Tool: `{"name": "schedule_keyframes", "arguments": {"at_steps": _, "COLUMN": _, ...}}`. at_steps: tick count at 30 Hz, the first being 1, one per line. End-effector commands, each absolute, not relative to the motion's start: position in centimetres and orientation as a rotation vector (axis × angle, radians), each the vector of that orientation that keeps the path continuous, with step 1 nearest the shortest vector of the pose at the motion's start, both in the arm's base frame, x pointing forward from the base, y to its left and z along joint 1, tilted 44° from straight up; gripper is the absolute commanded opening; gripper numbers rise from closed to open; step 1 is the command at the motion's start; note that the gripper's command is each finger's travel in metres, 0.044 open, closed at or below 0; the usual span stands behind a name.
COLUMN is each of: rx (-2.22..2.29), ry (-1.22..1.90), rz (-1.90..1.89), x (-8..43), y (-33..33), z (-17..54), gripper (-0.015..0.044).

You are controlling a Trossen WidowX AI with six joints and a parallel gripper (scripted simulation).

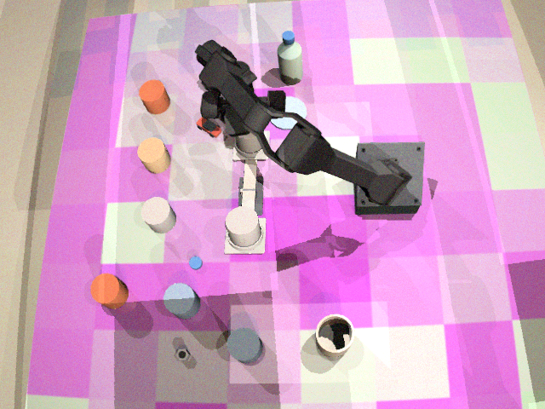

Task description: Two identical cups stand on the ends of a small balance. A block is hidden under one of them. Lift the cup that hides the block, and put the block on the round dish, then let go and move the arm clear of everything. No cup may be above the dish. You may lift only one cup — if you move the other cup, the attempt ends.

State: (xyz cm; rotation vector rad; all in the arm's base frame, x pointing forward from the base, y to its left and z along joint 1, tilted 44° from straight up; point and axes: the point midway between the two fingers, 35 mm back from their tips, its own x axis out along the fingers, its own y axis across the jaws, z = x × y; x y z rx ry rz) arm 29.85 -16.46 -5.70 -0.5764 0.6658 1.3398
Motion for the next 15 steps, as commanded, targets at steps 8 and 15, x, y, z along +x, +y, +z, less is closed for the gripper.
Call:
{"name": "schedule_keyframes", "arguments": {"at_steps": 8, "rx": -0.602, "ry": 0.654, "rz": 1.354, "x": 30.2, "y": -15.6, "z": -6.9, "gripper": 0.0440}}
{"name": "schedule_keyframes", "arguments": {"at_steps": 15, "rx": -0.601, "ry": 0.655, "rz": 1.354, "x": 30.3, "y": -15.1, "z": -7.5, "gripper": 0.0440}}
